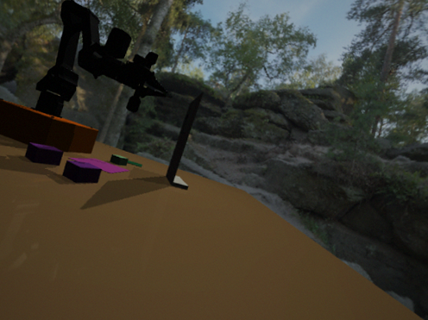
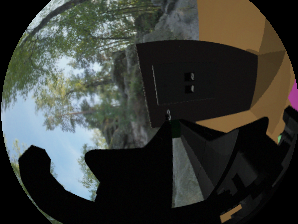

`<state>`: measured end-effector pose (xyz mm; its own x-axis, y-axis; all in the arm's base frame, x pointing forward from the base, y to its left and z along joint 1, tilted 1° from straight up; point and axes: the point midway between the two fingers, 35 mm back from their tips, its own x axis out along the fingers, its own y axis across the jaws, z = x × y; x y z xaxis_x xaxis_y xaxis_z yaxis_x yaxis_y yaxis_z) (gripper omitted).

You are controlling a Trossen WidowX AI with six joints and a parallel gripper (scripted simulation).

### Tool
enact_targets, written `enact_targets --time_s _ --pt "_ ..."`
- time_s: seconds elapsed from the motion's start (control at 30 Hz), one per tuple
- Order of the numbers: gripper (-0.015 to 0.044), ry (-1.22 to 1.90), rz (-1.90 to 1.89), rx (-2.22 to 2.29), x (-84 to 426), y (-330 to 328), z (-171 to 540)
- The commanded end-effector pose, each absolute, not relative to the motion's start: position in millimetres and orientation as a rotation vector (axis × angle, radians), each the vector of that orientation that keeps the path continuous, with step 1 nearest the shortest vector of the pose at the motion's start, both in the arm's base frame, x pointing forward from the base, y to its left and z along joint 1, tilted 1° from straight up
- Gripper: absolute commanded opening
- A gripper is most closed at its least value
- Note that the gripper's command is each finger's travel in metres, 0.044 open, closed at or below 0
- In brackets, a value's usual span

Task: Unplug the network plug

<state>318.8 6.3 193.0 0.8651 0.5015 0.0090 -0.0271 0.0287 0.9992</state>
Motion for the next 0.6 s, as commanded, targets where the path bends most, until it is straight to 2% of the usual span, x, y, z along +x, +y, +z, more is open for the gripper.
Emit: enact_targets --time_s 0.0,0.23,0.57 --pt "0.0 0.401 0.428 1.498 315 8 199" --pt "0.0 0.407 0.408 1.522 313 8 202" --pt "0.0 0.461 0.084 1.823 336 -2 165"
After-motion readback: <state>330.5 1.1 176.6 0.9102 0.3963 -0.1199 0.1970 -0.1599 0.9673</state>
